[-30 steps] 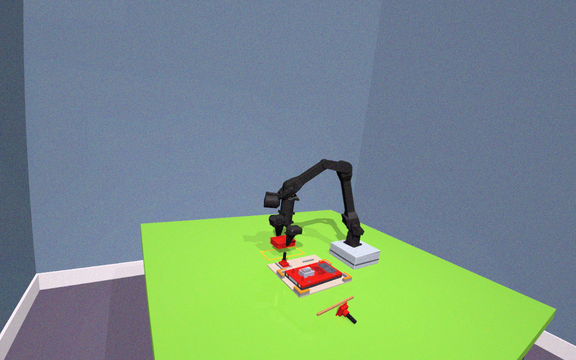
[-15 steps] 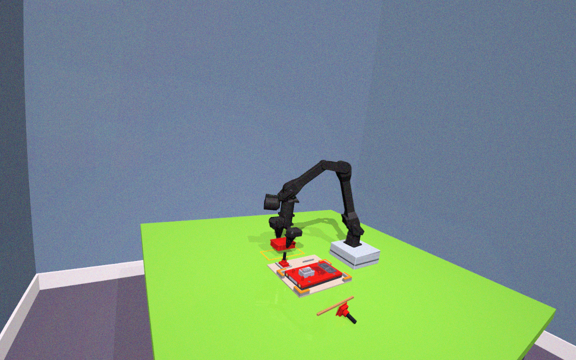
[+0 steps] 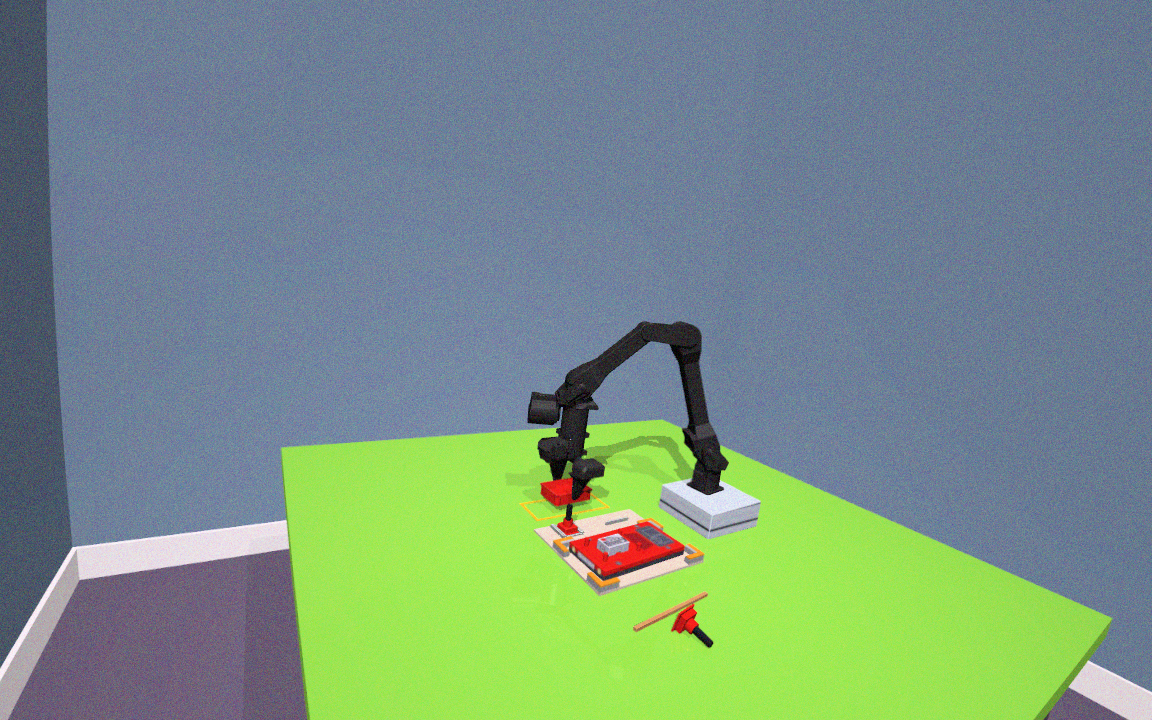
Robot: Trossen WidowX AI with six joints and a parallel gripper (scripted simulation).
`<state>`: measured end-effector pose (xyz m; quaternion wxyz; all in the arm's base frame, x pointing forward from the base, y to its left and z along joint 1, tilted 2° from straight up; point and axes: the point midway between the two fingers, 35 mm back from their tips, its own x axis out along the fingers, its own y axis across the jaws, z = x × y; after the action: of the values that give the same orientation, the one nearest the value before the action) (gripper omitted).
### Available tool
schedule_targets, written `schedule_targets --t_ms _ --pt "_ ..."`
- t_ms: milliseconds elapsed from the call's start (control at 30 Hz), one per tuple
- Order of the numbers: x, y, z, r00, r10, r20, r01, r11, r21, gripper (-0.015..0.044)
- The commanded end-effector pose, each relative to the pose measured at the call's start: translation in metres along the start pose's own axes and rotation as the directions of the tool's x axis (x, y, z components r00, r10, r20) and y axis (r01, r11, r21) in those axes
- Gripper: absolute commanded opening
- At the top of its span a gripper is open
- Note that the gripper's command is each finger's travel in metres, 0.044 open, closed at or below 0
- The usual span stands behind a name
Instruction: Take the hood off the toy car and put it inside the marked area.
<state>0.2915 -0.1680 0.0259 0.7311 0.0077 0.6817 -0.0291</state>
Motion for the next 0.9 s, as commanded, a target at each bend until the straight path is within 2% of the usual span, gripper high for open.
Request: schedule_targets --t_ms 0,867 --pt "0.003 0.002 -0.002 1.000 0.008 -0.004 -0.008 1.000 -0.003 0.0000" --pt "0.015 0.002 -0.002 1.000 0.008 -0.004 -0.008 1.000 -0.003 0.0000"
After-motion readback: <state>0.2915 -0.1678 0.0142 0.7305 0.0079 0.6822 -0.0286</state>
